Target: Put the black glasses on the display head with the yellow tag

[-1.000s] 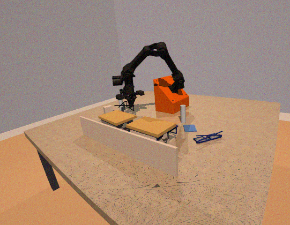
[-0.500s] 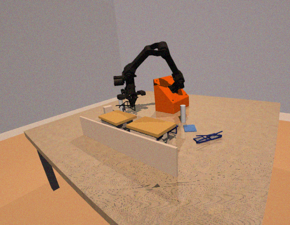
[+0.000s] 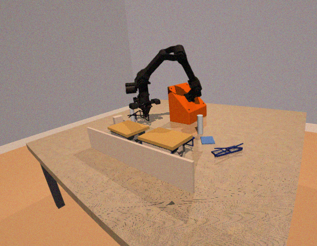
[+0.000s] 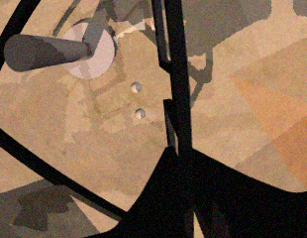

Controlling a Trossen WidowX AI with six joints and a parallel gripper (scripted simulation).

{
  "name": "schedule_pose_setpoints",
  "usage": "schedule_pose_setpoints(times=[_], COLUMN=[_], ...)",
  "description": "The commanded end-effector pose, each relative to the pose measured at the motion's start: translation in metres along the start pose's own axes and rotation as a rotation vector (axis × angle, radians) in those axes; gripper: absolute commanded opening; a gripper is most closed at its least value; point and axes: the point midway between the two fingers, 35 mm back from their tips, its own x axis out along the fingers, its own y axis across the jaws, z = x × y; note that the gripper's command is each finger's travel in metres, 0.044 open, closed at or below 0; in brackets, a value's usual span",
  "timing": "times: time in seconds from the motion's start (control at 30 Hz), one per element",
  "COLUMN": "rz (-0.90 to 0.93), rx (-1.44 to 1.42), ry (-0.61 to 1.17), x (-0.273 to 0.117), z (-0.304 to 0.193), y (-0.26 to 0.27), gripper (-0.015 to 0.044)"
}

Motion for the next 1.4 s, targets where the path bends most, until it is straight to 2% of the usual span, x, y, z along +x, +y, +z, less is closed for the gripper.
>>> schedule_pose_setpoints(times=[0.0, 1.37], rz=[-0.003, -0.004], rx=[0.007, 0.007], ry=[0.007, 0.008], x=[0.001, 0.002], z=[-0.003, -0.024], y=[-0.003, -0.017], gripper=[0.0, 0.0])
